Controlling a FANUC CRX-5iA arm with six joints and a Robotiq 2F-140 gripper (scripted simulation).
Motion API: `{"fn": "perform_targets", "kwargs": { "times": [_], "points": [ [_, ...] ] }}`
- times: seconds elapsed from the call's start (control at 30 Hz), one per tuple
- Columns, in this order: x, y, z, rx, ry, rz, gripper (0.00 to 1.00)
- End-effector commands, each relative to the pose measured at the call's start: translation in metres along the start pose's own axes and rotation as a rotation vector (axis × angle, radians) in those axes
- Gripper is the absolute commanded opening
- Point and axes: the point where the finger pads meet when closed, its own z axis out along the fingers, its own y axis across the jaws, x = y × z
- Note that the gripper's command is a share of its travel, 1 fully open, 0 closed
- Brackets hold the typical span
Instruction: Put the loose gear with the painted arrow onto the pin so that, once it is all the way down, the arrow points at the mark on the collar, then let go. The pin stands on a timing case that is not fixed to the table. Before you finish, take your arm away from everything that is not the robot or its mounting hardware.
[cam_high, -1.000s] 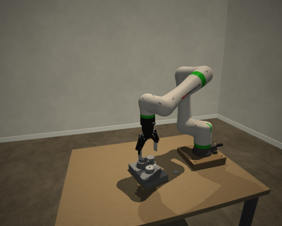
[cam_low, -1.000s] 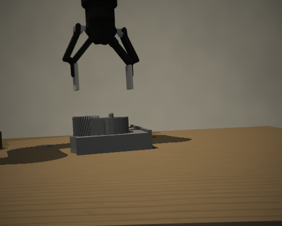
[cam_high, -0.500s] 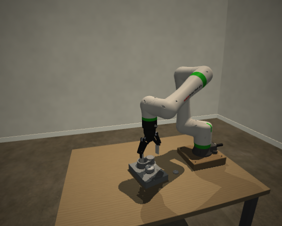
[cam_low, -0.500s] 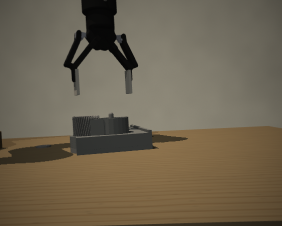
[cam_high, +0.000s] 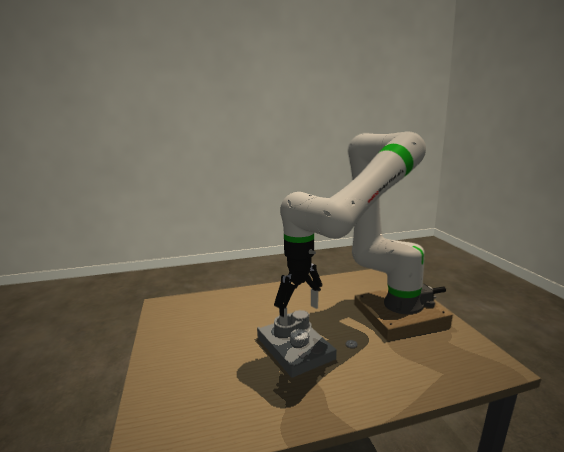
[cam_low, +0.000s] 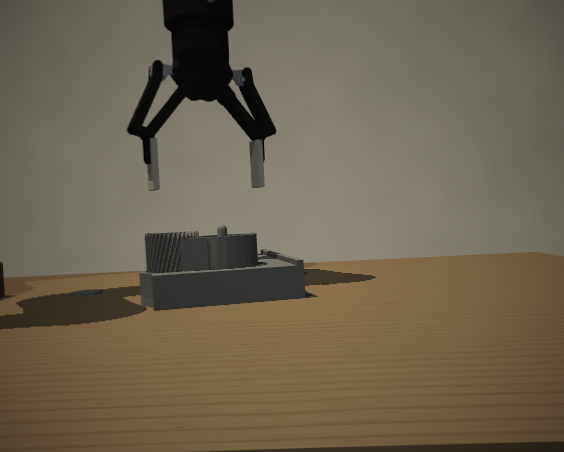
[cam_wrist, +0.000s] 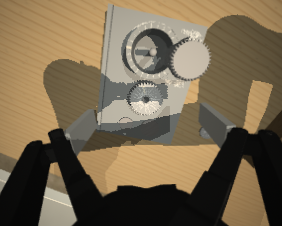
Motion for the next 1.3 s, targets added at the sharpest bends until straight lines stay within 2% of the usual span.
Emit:
{"fn": "perform_targets", "kwargs": {
  "times": [0.0, 0.57, 0.6, 1.27],
  "points": [
    [0.0000, -0.0002, -0.0002, 0.000, 0.000, 0.000, 1.00],
    [0.0000, -0.0002, -0.0002, 0.000, 0.000, 0.000, 1.00],
    [0.0000, -0.0002, -0.0002, 0.000, 0.000, 0.000, 0.53],
    [0.0000, -0.0002, -0.0002, 0.000, 0.000, 0.000, 0.53]
  ]
}}
